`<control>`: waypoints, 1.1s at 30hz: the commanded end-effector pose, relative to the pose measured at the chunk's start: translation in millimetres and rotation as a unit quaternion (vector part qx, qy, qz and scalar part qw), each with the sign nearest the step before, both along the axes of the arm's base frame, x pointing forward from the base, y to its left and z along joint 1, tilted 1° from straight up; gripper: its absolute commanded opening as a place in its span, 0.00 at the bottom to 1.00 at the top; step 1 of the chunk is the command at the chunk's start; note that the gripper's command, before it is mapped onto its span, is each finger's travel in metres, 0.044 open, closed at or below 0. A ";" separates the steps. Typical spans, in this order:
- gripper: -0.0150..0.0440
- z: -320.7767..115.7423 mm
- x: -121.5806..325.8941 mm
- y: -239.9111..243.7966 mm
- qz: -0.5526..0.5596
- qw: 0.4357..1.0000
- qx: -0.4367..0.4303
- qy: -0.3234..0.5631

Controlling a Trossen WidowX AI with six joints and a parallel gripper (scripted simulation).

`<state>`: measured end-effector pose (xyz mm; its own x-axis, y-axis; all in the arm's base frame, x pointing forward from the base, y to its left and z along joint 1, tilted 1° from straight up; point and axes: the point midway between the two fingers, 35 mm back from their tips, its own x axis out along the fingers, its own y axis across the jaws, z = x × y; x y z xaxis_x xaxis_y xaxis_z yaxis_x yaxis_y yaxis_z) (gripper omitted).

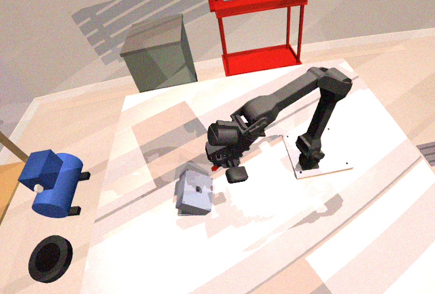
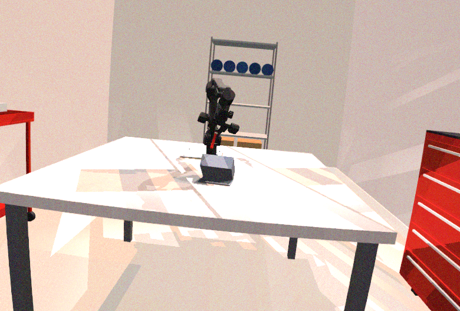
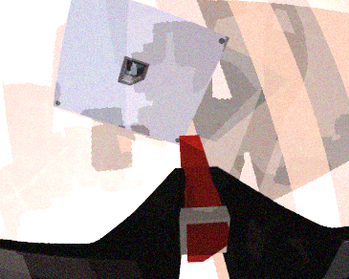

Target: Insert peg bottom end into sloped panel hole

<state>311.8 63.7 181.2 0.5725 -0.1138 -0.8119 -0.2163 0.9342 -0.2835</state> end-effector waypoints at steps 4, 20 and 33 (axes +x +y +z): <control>0.25 1.2 -1.5 6.4 -0.021 0.999 0.019 -0.016; 0.25 5.1 -4.2 21.3 -0.062 0.995 0.067 -0.047; 0.25 4.4 -2.3 30.1 -0.085 0.990 0.097 -0.065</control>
<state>307.8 92.9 188.4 0.6562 -0.0639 -0.7519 -0.0396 0.9921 -0.1188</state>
